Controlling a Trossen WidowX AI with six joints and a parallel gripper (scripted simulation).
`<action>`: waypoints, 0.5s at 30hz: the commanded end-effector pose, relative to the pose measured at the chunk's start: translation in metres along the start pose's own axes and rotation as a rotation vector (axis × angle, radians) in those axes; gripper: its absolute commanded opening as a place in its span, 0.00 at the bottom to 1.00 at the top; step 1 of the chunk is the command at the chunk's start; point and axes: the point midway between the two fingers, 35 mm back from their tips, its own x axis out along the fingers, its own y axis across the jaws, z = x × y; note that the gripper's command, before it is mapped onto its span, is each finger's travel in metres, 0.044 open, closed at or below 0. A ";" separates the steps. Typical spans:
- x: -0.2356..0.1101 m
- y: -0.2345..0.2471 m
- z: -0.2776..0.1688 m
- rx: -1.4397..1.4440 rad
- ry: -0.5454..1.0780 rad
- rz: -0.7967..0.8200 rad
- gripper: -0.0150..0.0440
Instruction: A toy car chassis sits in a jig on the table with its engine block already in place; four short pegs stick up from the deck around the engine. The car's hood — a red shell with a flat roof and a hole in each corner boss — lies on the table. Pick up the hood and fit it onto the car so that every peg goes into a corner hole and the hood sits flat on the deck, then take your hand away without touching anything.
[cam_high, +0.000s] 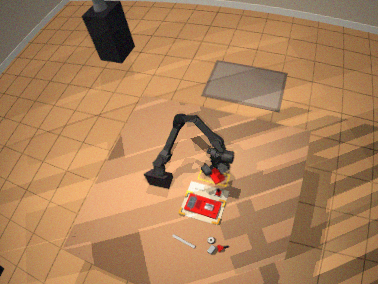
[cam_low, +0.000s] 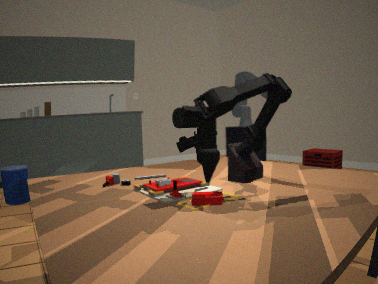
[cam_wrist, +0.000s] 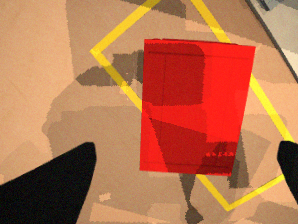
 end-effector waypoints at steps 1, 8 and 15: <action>-0.003 -0.010 0.000 0.083 0.026 0.000 1.00; -0.003 -0.010 0.000 0.083 0.026 0.000 1.00; 0.000 -0.010 0.000 0.083 0.025 0.000 1.00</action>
